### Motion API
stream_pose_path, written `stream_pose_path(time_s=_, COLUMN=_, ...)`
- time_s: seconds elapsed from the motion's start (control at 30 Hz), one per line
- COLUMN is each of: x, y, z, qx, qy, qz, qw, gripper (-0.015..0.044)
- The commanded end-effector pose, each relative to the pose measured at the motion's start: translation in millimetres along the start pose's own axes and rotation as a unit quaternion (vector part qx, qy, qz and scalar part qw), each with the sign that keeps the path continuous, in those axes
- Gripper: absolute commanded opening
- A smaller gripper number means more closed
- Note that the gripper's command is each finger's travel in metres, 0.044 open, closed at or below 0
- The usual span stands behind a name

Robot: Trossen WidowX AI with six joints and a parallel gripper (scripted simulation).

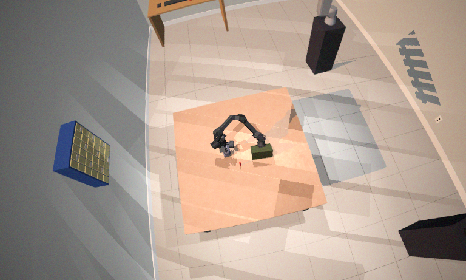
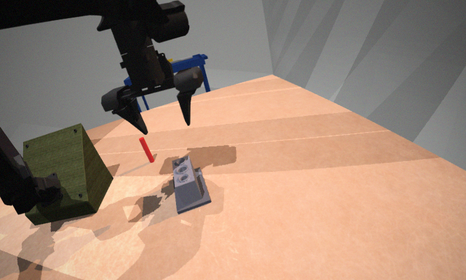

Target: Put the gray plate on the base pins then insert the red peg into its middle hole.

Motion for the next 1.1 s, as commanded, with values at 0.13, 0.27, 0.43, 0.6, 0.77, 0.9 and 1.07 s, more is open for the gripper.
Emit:
stream_pose_path(time_s=0.13, x=53.9, y=43.2, z=4.1, qx=0.003, qy=-0.008, qz=-0.397, qw=0.918, gripper=0.0440)
stream_pose_path(time_s=0.27, x=69.0, y=58.2, z=3.9, qx=0.003, qy=-0.009, qz=-0.494, qw=0.869, gripper=0.0440)
stream_pose_path(time_s=0.43, x=81.2, y=71.5, z=3.1, qx=0.005, qy=-0.008, qz=-0.578, qw=0.816, gripper=0.0440)
stream_pose_path(time_s=0.6, x=90.6, y=82.8, z=2.1, qx=0.006, qy=-0.006, qz=-0.659, qw=0.752, gripper=0.0440)
stream_pose_path(time_s=0.77, x=100.7, y=96.0, z=0.6, qx=0.006, qy=-0.004, qz=-0.732, qw=0.681, gripper=0.0440)
stream_pose_path(time_s=0.9, x=107.0, y=105.0, z=-0.6, qx=0.006, qy=-0.002, qz=-0.786, qw=0.618, gripper=0.0440)
stream_pose_path(time_s=1.07, x=115.2, y=117.8, z=-2.6, qx=0.005, qy=0.001, qz=-0.846, qw=0.534, gripper=0.0440)
Point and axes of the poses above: the point midway between the two fingers, 35 mm back from their tips, its own z axis back along the fingers, its own y axis across the jaws, x = y × z, the point moved 6 cm from there along z, back along the fingers, and after that the axes turned 1 degree about z, right-handed, at the moved point
